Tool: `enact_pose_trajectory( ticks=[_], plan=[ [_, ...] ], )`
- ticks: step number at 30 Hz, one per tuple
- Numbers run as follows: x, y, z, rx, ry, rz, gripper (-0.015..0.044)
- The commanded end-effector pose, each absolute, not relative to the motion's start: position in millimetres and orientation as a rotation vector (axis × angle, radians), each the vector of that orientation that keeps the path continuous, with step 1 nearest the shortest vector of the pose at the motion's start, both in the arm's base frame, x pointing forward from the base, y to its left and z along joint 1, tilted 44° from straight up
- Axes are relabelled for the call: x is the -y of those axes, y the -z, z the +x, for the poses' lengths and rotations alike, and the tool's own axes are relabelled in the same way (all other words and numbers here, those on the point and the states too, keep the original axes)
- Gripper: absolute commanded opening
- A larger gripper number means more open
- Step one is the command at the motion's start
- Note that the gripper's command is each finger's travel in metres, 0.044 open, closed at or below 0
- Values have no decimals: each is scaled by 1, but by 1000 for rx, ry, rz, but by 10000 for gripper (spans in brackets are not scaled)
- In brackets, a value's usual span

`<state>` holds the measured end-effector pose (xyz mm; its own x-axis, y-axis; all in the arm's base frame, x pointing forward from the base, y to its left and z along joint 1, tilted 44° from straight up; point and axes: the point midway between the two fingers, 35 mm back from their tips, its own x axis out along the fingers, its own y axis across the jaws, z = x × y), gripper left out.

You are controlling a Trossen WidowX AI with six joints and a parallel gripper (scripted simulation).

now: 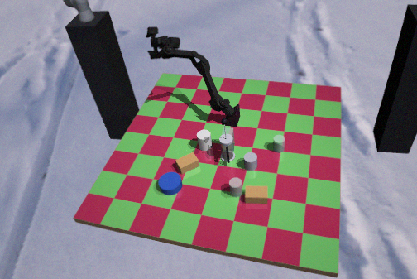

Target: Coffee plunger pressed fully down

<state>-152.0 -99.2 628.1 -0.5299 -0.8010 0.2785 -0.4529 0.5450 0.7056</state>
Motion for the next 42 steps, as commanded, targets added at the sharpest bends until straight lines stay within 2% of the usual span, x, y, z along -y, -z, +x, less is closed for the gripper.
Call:
enact_pose_trajectory(
  ticks=[1, 2, 12, 35, 42],
  plan=[
    [100, -629, -151, 2185, 766, 1006, 426],
    [101, -630, -148, 2170, 778, 993, 440],
    [113, -641, -114, 2054, 791, 959, 440],
    [125, -666, 27, 1570, 774, 765, 440],
    [115, -654, 118, 1258, 733, 748, 440]
  ],
)
